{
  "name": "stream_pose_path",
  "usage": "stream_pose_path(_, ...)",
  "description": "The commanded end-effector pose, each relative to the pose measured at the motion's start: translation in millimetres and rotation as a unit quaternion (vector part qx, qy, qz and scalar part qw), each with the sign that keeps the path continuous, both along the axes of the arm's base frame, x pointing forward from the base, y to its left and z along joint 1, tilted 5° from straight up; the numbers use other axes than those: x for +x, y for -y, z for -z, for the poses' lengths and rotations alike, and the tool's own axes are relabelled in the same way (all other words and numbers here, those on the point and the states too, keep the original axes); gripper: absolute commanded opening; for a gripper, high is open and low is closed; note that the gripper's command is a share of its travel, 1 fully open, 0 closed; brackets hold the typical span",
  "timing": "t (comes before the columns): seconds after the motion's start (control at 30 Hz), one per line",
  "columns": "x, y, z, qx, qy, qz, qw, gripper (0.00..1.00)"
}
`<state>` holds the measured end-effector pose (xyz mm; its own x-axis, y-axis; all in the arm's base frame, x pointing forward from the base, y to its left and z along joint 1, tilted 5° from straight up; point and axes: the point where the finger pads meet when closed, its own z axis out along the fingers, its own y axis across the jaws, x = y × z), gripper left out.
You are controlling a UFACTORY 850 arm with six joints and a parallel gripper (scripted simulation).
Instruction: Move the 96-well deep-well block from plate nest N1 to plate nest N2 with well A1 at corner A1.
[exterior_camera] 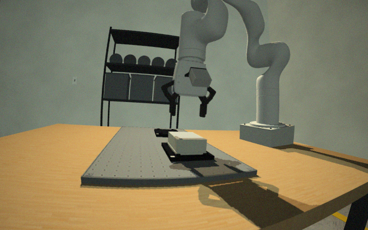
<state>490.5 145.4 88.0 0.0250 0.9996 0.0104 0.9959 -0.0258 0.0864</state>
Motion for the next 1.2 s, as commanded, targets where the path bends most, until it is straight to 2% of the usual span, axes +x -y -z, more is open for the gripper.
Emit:
stream_pose_path(0.0, 4.6, -3.5, 0.1, 0.001, 0.002, 0.006, 1.000, 1.00)
stream_pose_path(0.4, 4.6, -3.5, 0.1, 0.001, 0.002, 0.006, 1.000, 1.00)
stream_pose_path(1.17, 7.7, -3.8, 35.0, 0.001, 0.002, 0.006, 1.000, 1.00)
